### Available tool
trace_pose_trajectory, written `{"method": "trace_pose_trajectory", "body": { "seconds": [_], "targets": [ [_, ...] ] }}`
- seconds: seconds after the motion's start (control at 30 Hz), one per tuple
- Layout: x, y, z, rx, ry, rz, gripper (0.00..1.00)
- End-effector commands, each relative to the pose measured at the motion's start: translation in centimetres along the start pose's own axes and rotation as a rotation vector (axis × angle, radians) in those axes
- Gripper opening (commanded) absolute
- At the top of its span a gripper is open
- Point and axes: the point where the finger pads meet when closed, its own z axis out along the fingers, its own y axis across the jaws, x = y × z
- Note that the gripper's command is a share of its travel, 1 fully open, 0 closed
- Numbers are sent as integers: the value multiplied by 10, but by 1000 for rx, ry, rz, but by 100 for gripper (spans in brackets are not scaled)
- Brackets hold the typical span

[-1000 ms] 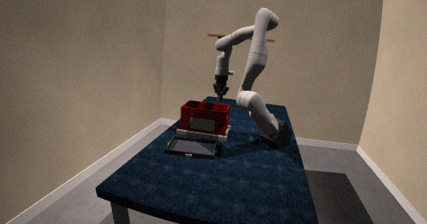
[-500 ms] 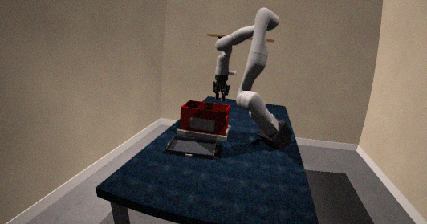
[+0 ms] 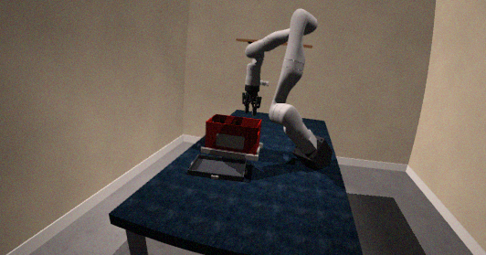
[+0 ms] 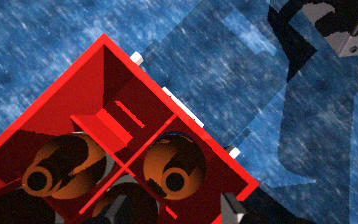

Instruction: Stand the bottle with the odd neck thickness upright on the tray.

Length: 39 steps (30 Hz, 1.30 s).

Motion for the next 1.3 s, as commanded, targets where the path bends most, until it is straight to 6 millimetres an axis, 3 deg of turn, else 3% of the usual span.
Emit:
{"method": "trace_pose_trajectory", "body": {
  "seconds": [0.0,0.53,1.27],
  "targets": [
    [0,0,0,1,0,0,64],
    [0,0,4,1,0,1,64],
    [0,0,28,1,0,1,64]
  ]
}}
